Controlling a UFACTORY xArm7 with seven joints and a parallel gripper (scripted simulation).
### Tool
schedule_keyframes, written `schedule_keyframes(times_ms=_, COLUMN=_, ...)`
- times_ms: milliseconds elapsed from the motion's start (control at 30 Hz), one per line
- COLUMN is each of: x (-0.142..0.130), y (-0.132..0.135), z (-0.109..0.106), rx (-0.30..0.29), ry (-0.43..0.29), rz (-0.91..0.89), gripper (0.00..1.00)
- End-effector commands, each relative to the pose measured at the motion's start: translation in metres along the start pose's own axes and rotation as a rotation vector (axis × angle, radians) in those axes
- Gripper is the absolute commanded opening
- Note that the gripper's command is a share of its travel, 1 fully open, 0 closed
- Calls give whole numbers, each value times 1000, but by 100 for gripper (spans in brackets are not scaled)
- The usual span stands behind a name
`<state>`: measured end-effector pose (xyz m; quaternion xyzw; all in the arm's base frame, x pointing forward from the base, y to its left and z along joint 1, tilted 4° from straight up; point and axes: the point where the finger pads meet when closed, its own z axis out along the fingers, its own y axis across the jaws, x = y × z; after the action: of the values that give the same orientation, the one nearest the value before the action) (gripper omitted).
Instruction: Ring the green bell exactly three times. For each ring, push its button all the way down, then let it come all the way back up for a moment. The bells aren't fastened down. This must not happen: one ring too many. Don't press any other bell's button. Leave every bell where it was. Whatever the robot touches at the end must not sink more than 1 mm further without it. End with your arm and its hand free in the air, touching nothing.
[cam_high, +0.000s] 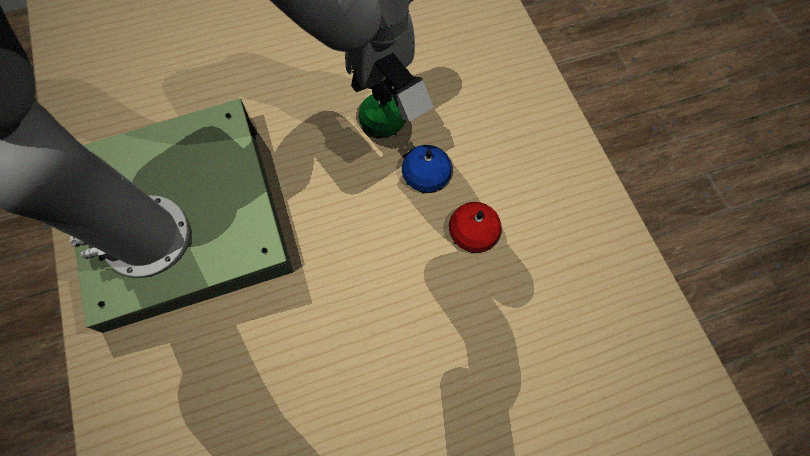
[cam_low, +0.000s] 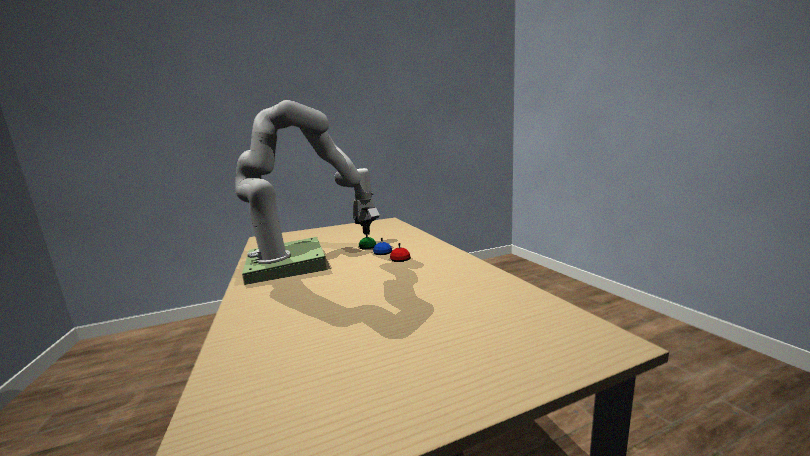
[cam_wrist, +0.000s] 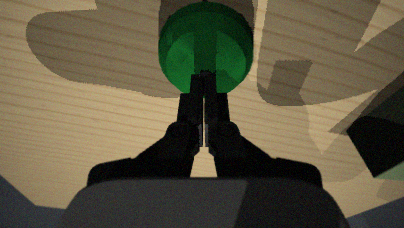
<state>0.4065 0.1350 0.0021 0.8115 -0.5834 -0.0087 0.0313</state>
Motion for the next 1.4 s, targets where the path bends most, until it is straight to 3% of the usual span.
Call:
schedule_keyframes(times_ms=0, x=0, y=0, z=0, rx=1, ry=0, rz=0, gripper=0)
schedule_keyframes(times_ms=1367, x=0, y=0, z=-3, rx=1, ry=0, rz=0, gripper=0)
